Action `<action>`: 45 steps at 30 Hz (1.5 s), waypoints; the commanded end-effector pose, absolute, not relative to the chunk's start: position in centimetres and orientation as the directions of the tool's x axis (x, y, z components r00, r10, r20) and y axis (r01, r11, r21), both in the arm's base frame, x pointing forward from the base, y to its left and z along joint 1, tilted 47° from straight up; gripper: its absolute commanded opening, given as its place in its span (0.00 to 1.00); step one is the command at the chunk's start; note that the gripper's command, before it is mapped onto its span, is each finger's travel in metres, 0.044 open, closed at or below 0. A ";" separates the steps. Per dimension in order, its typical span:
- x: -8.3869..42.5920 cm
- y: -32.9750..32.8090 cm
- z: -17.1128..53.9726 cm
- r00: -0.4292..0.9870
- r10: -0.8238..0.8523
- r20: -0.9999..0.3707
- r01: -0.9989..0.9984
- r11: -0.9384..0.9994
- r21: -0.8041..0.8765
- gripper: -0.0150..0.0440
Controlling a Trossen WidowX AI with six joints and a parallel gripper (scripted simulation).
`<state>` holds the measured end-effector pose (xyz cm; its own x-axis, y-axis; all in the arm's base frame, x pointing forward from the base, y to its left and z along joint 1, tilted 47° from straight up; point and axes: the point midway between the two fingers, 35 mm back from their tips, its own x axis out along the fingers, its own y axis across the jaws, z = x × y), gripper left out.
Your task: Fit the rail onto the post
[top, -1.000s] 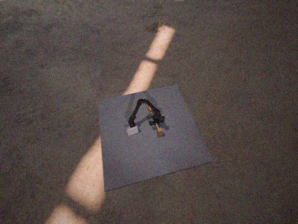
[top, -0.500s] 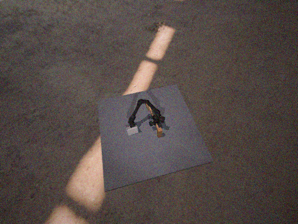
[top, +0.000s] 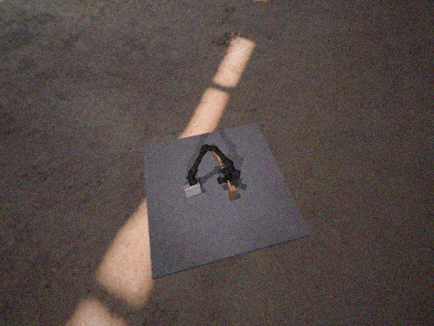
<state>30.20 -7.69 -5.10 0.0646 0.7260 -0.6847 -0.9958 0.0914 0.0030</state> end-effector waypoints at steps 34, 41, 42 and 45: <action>30.2 -7.9 -5.1 0.065 0.726 -0.685 -0.996 0.091 0.003 1.00; 30.1 -8.0 -1.1 0.072 0.723 -0.687 -0.995 0.096 -0.003 1.00; 30.1 -8.0 -1.1 0.072 0.723 -0.687 -0.995 0.096 -0.003 1.00; 30.1 -8.0 -1.1 0.072 0.723 -0.687 -0.995 0.096 -0.003 1.00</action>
<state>30.23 -8.10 -1.18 0.0761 0.7202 -0.6896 -0.9954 0.0953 -0.0103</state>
